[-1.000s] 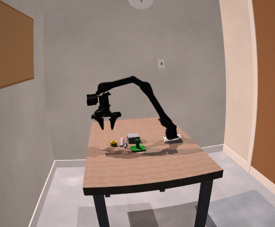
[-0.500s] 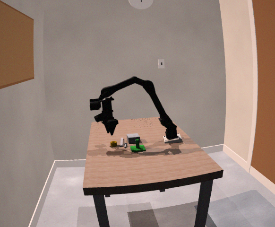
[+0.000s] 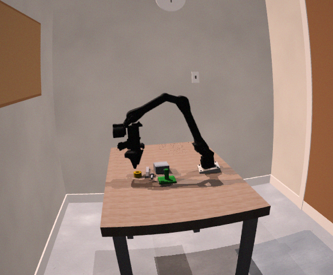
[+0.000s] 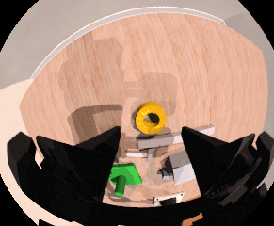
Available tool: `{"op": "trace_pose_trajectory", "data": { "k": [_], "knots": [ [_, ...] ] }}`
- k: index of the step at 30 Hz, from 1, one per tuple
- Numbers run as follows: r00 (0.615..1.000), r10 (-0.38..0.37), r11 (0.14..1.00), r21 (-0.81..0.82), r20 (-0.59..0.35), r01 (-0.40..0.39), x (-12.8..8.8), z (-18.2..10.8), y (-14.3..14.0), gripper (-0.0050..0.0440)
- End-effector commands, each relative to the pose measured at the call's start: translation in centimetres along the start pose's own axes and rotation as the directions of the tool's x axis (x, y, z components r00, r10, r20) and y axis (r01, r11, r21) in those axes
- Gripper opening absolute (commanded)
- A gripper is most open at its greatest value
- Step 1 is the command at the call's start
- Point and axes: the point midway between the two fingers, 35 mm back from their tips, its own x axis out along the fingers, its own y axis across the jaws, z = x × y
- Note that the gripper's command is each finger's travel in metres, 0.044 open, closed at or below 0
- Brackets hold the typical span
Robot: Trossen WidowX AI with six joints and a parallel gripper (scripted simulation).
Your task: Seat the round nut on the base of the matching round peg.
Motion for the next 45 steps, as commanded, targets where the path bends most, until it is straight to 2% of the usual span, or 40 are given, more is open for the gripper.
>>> {"op": "trace_pose_trajectory", "data": {
  "k": [1, 5, 9, 14, 30, 32, 43, 45],
  "knots": [
    [0.999, -0.002, 0.999, 0.054, 0.041, 0.000, -0.8, 0.0, -0.1, 0.0320],
    [0.999, -0.002, 0.999, 0.054, 0.041, 0.000, -0.8, 0.0, -0.1, 0.0320],
    [0.999, -0.002, 0.999, 0.054, 0.041, 0.000, 1.0, 0.1, -0.1, 0.0320],
    [0.999, -0.002, 0.999, 0.054, 0.041, 0.000, 2.1, 0.2, -0.1, 0.0320],
    [0.999, -0.002, 0.999, 0.054, 0.041, 0.000, 4.0, 0.2, -0.1, 0.0320],
    [0.999, -0.002, 0.999, 0.054, 0.041, 0.000, 4.0, 0.2, -0.1, 0.0272],
    [0.999, -0.002, 0.999, 0.054, 0.041, 0.000, 4.0, 0.2, -0.1, 0.0199],
    [0.999, -0.002, 0.999, 0.054, 0.041, 0.000, 4.0, 0.2, -0.1, 0.0199]
  ]
}}
